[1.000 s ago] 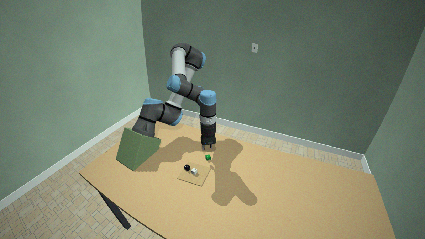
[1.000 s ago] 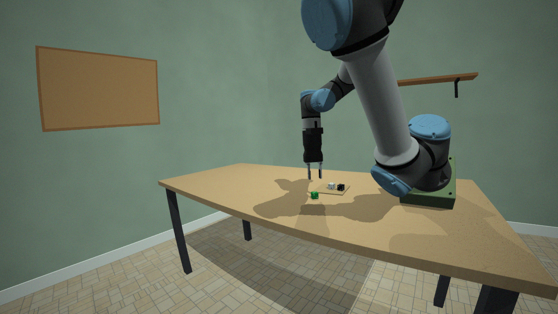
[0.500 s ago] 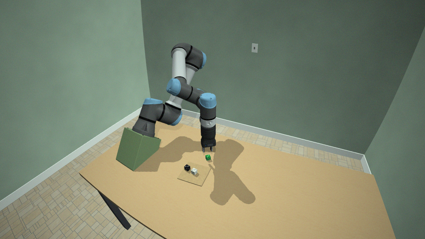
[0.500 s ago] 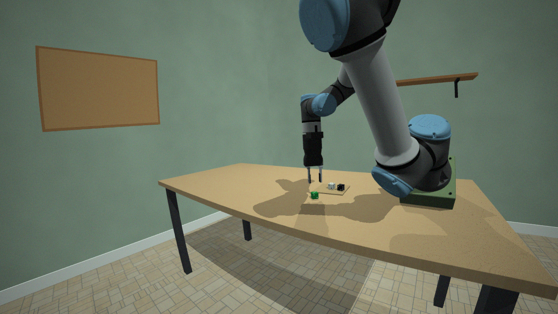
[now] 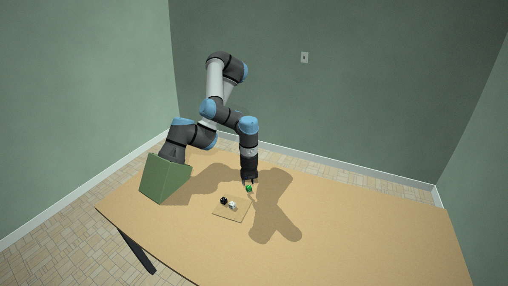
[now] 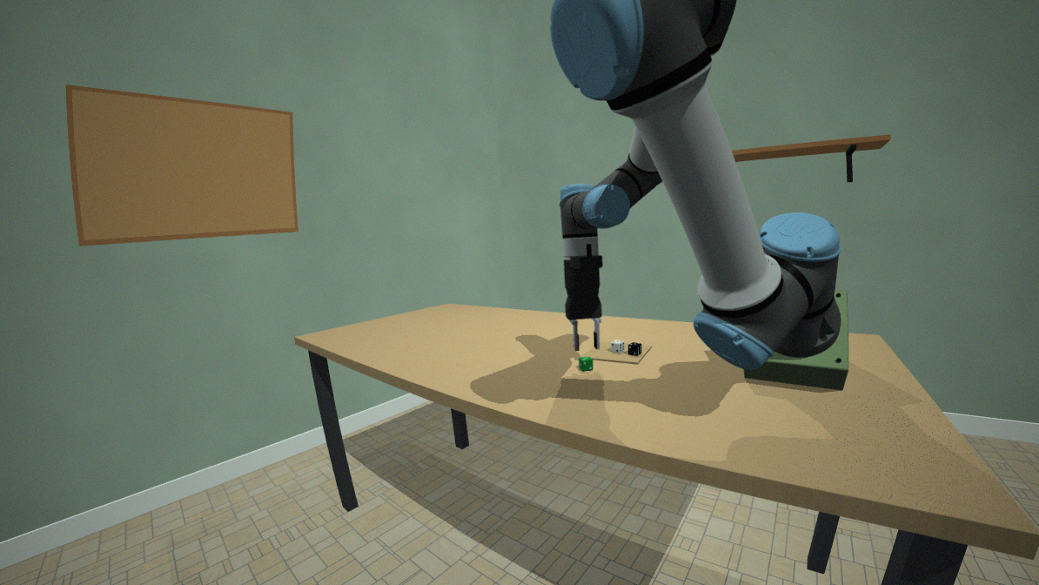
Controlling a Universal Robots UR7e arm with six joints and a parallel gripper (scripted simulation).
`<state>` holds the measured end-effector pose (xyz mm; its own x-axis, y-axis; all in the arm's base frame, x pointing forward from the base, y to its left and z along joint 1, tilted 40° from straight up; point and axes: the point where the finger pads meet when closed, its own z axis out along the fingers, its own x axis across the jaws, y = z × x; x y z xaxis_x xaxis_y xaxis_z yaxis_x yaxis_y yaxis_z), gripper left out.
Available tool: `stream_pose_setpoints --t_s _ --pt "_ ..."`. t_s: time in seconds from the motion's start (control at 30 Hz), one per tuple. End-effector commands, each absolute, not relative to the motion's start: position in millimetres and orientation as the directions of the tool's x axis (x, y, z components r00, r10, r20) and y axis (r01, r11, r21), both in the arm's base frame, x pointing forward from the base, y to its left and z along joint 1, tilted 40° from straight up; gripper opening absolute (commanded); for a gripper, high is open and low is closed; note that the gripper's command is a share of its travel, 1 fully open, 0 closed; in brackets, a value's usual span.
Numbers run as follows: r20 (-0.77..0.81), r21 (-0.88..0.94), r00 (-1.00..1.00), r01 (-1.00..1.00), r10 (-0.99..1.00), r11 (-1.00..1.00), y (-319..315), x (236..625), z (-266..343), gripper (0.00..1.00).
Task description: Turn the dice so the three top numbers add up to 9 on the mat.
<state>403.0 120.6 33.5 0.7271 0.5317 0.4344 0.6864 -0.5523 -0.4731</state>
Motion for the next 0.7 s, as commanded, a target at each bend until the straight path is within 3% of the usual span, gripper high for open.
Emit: stream_pose_setpoints --t_s 0.0,0.67 --pt "0.435 -0.472 0.727 0.687 0.531 -0.553 125.1 403.6 28.0 0.79" --pt "0.435 -0.472 0.727 0.687 0.531 -0.553 129.1 403.5 23.3 0.79"
